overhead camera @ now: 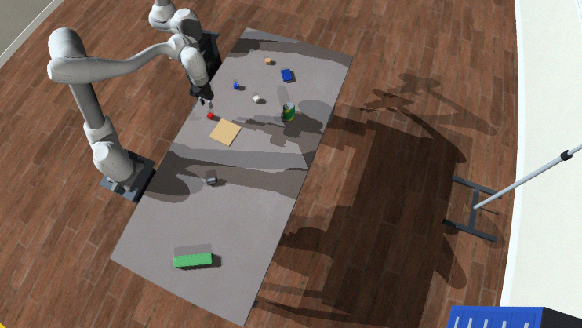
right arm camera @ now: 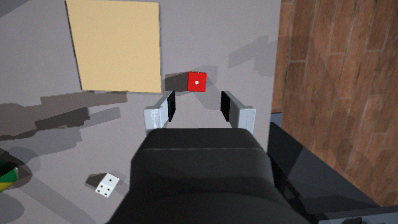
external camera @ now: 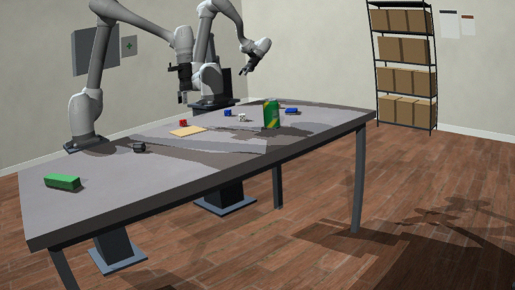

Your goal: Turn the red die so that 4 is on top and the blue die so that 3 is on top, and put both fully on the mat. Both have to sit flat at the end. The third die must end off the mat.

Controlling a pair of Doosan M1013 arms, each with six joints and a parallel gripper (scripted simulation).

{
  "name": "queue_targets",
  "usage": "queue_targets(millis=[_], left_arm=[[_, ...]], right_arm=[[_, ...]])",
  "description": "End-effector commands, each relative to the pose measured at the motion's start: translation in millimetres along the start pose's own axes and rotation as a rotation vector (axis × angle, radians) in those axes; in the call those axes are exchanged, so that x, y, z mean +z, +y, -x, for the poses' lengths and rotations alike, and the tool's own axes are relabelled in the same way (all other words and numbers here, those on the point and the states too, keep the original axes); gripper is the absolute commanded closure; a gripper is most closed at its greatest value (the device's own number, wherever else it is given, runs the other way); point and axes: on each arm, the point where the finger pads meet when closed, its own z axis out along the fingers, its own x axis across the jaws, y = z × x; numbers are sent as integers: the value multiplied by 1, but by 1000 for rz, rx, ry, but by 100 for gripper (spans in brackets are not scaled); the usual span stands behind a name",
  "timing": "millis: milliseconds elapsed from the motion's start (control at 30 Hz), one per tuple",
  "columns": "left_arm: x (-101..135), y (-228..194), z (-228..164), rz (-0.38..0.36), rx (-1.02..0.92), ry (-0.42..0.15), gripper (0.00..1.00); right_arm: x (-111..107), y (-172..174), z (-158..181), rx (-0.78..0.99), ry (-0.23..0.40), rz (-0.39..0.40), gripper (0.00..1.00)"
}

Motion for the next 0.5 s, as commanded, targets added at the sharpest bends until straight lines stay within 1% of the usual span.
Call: queue_targets(millis=[0,100,133,467], left_arm=[[-1,0,0,1,0,0,0],[-1,0,0,1,0,0,0],[-1,0,0,1,0,0,0],[-1,0,0,1,0,0,0]], right_arm=[[15,-6,1,114,0,1,0],[20,-8,1,155,0,1,0],[20,-8,1,155,0,1,13],[20,-8,1,155,0,1,13]])
